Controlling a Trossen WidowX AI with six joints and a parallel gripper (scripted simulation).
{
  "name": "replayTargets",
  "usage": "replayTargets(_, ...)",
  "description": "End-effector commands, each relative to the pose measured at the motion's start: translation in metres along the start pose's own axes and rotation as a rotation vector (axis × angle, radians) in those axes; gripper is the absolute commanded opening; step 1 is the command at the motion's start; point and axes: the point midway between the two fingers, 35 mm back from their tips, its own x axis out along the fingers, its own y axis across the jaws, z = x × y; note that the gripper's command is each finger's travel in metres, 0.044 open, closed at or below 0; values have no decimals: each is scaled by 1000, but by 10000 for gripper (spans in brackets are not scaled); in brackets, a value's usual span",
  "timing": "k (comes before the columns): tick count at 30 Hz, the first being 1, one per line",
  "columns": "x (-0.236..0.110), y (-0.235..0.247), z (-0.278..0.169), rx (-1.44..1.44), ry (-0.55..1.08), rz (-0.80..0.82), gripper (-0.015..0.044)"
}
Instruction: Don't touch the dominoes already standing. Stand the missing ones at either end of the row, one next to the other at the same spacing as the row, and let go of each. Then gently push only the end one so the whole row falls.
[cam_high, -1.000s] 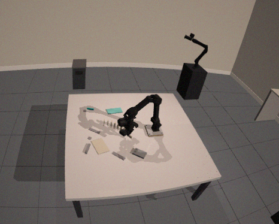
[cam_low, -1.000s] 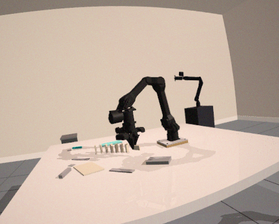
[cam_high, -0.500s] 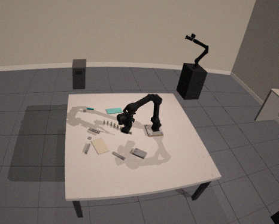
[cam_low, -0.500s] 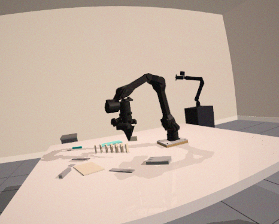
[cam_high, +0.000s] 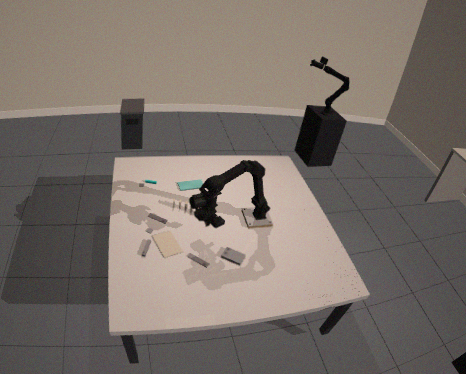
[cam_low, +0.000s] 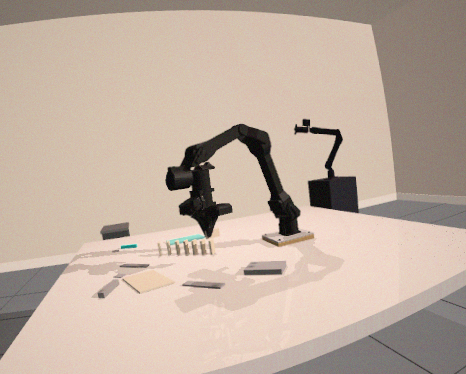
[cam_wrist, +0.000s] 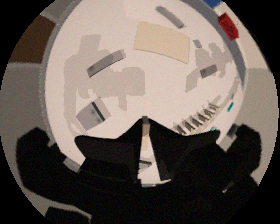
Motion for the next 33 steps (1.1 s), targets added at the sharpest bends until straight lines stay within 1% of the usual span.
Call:
replayTargets(1,2,7,15,-392,5,-1,23)
replayTargets(12,4,7,17,-388,-9,2,23)
replayTargets(22,29,7,47,-334,-202,49,23)
replayTargets(33,46,-2,72,-258,-410,97,23)
